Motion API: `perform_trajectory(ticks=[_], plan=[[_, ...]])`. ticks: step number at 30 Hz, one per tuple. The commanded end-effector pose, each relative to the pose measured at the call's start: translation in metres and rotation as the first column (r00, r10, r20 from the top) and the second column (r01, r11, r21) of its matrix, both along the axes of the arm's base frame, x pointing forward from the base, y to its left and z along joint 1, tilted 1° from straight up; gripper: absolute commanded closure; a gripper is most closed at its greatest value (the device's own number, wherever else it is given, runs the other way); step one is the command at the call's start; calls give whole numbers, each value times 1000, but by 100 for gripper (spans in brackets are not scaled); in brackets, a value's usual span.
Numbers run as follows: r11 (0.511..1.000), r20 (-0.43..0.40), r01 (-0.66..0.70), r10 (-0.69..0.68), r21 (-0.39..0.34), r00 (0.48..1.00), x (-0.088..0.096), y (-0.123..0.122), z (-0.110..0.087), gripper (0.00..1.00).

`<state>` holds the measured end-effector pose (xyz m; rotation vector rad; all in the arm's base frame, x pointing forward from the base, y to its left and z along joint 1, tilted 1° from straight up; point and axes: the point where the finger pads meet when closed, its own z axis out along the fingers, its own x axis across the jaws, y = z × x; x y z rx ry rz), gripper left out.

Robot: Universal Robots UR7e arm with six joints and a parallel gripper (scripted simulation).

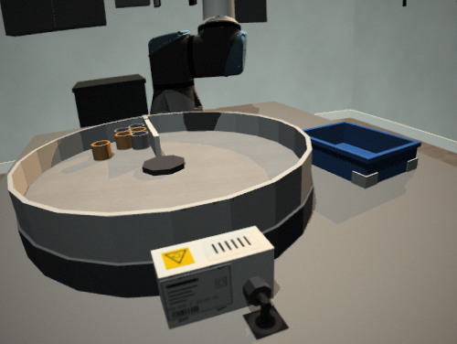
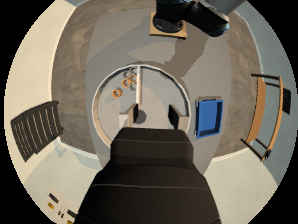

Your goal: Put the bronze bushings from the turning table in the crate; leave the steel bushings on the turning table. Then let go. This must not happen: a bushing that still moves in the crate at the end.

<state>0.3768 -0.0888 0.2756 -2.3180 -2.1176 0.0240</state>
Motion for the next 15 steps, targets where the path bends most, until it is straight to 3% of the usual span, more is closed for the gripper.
perform_trajectory(ticks=[1, 3, 15], plan=[[1000, -1, 0, 0, 0, 1000, -20, -20, -17, 0], [1000, -1, 0, 0, 0, 1000, -34, -34, -30, 0], [1000, -1, 0, 0, 0, 1000, -34, -34, -30, 0]])
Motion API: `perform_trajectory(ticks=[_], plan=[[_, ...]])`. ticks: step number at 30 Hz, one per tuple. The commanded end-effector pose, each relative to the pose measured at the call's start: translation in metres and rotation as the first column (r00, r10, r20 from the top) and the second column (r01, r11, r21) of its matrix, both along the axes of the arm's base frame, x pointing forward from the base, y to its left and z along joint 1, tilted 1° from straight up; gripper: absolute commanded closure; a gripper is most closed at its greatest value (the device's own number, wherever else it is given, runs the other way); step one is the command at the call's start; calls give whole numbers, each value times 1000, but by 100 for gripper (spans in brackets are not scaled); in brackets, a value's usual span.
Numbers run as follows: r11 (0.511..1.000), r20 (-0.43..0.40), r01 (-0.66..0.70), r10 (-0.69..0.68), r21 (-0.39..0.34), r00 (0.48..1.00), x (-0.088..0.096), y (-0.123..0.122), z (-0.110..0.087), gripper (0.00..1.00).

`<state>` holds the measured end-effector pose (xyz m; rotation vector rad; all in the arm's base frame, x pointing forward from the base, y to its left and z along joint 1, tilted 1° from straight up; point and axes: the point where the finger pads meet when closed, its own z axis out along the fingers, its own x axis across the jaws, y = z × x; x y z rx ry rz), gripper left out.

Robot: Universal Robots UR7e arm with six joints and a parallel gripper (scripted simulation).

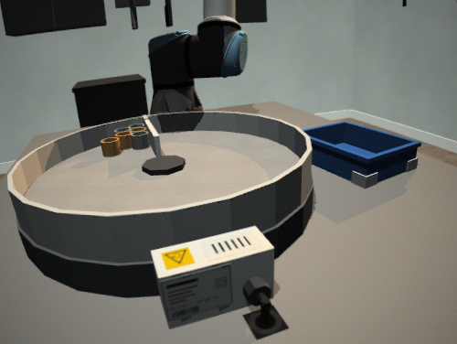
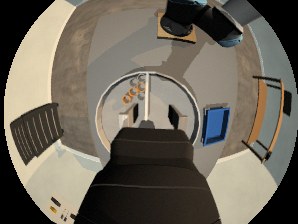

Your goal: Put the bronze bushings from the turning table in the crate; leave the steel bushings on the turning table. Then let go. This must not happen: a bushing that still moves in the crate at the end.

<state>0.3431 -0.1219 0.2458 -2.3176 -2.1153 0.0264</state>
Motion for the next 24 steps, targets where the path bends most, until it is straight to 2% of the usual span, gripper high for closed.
perform_trajectory(ticks=[1, 5, 17, 22, 24], plan=[[1000, 1, 0, 0, -1, 1000, -7, -7, -6, 0], [1000, 1, 0, 0, -1, 1000, -35, -35, -31, 0], [1000, 1, 0, 0, -1, 1000, -35, -35, -31, 0], [1000, 0, 1, -1, -1, 1000, -70, -70, -61, 0], [1000, 0, 1, -1, -1, 1000, -70, -70, -61, 0]])
